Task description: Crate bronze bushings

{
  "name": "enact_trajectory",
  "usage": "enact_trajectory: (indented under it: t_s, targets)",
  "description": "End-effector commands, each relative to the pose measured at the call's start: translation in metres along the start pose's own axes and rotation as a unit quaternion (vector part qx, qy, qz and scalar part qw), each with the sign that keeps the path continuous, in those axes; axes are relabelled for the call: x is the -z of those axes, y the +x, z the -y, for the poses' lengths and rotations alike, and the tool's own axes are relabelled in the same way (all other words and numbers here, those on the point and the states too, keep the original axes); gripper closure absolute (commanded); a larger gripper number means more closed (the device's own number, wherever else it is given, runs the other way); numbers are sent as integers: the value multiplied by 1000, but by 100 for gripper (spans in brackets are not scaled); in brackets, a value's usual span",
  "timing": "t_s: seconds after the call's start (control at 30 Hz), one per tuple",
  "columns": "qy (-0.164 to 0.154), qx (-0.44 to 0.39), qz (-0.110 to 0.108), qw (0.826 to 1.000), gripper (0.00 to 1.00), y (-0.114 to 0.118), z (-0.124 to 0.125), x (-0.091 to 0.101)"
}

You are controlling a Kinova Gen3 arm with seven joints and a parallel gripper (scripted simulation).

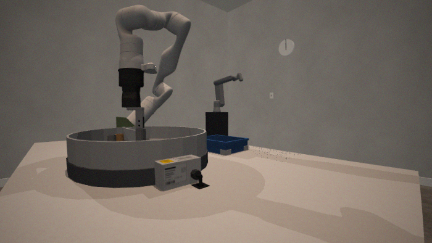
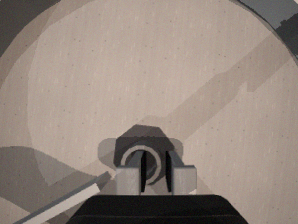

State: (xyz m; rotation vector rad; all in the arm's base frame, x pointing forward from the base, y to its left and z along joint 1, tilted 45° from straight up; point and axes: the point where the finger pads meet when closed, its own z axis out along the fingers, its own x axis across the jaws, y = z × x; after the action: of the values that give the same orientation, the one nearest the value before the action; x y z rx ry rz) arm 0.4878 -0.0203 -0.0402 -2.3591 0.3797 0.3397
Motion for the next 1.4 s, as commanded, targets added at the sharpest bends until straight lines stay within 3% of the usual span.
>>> enact_trajectory:
  t_s: [0.0,0.57,0.73,1.37]
  targets:
    - [0,0,-1,1000,58,1,0,1]
    - [0,0,-1,1000,58,1,0,7]
    - [0,0,-1,1000,58,0,0,46]
    - [0,0,-1,1000,58,0,0,46]
